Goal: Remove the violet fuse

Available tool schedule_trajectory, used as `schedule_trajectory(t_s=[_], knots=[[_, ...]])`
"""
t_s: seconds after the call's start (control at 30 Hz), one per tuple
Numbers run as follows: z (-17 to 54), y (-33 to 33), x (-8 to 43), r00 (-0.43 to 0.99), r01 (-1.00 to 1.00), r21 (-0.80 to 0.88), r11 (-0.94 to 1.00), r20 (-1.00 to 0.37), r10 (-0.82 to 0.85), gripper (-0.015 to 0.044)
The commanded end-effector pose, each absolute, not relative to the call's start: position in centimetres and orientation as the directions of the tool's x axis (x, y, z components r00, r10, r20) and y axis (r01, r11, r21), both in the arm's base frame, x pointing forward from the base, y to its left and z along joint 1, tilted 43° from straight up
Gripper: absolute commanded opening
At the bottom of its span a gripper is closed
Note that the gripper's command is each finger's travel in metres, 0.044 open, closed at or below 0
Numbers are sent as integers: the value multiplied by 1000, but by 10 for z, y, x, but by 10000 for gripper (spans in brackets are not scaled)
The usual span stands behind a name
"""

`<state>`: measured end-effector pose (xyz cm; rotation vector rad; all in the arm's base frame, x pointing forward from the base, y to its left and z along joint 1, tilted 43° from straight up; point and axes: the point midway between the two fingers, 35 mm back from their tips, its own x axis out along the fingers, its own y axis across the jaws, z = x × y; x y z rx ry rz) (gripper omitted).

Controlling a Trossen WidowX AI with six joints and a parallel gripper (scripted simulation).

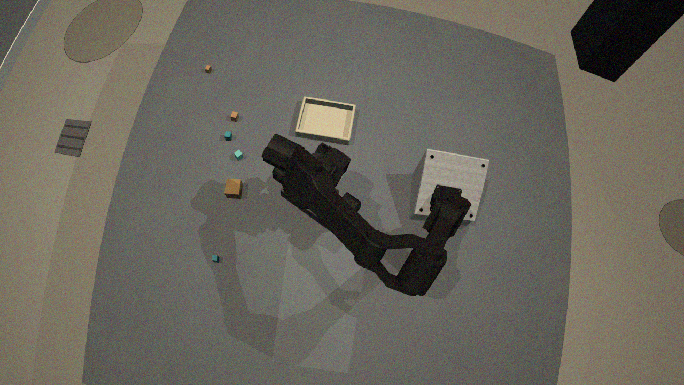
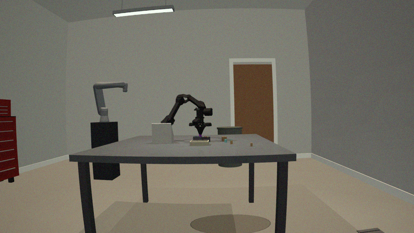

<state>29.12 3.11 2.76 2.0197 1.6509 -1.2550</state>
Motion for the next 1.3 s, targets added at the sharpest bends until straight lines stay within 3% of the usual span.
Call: schedule_trajectory(t_s=[0.0, 1.27], knots=[[31, 28, 292, -6, 893, -307, -329, -739, 673, 0], [48, 13, 292, -7, 892, -309, -330, -738, 675, 0]])
